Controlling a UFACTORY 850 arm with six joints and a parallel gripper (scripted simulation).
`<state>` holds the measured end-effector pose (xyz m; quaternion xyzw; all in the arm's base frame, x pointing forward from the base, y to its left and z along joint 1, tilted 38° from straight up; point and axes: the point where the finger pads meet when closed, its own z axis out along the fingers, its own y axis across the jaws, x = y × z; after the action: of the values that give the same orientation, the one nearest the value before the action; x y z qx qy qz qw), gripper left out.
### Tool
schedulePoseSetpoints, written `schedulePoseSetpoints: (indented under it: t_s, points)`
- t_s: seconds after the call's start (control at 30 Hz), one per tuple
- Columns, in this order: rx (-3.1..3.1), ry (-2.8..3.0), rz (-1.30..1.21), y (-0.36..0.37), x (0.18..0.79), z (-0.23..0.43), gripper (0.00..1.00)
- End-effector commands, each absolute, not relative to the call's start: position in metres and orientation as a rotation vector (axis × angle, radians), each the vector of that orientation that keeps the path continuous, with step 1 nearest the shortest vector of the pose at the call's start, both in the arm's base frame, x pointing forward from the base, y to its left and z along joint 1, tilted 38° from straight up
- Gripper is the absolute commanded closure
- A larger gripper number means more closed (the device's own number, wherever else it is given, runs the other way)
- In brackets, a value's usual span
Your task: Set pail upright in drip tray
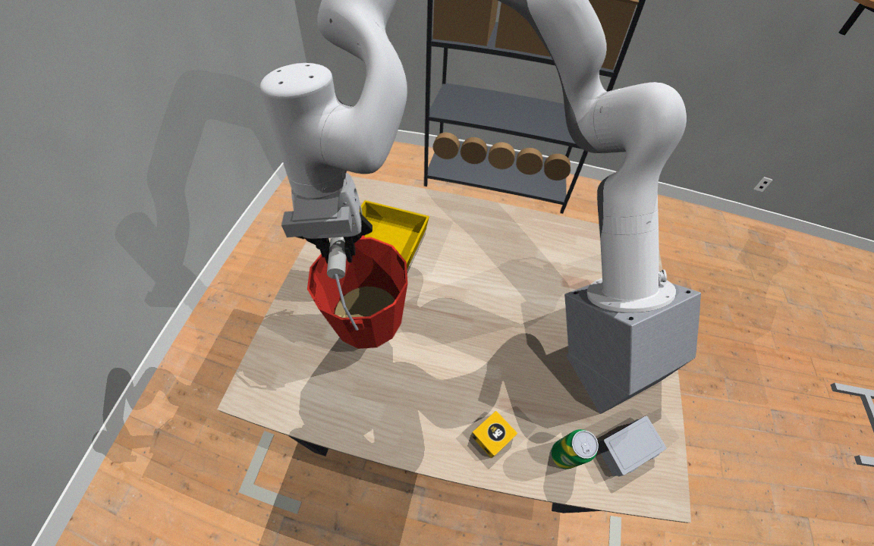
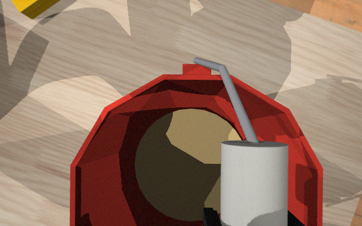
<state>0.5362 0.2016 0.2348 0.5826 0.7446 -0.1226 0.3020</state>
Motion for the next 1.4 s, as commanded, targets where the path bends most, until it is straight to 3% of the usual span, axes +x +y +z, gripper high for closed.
schedulePoseSetpoints:
  t_s: [0.0, 1.37]
  points:
    - [1.545, 1.974, -0.323, 0.202, 0.537, 0.236, 1.00]
    - [1.545, 1.974, -0.323, 0.180, 0.537, 0.251, 1.00]
